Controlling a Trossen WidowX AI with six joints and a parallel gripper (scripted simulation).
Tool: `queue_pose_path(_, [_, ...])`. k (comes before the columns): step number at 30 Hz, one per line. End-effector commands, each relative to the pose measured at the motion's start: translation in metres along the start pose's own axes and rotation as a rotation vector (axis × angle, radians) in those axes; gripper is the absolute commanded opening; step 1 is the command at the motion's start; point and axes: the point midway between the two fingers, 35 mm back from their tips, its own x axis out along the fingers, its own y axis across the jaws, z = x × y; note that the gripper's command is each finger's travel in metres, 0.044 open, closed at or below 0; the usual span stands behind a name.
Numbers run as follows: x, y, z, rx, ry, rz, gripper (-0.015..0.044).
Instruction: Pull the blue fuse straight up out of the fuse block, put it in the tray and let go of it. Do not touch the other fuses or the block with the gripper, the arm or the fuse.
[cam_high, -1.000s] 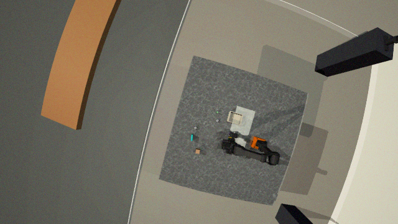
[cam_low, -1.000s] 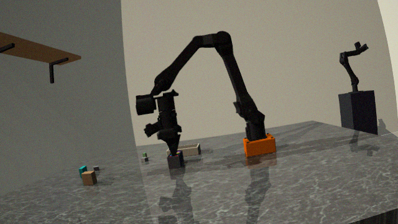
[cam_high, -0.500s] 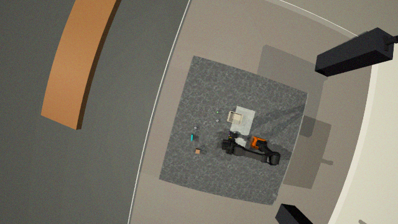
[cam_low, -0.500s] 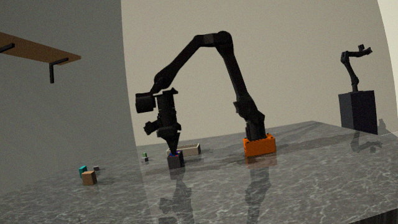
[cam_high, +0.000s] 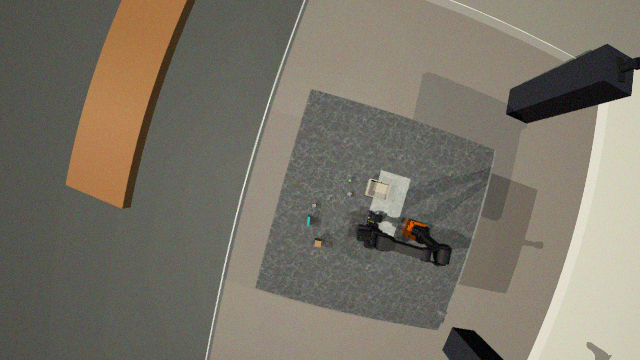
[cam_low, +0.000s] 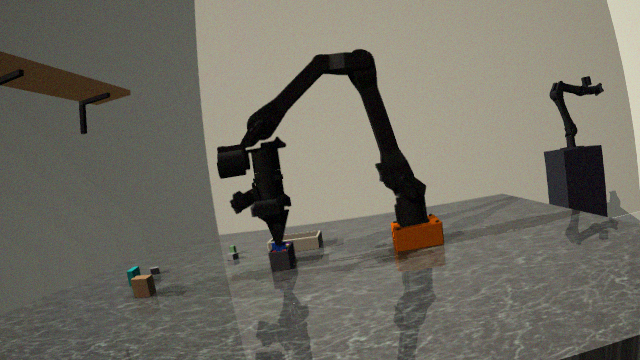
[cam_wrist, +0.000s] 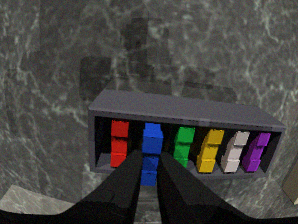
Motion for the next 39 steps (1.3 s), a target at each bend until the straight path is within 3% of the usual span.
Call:
queue_pose_path(1, [-0.003, 0.0, 0.0, 0.001, -0.001, -0.002, 0.0])
queue_pose_path(39, [-0.021, 0.0, 0.0, 0.002, -0.002, -0.005, 0.0])
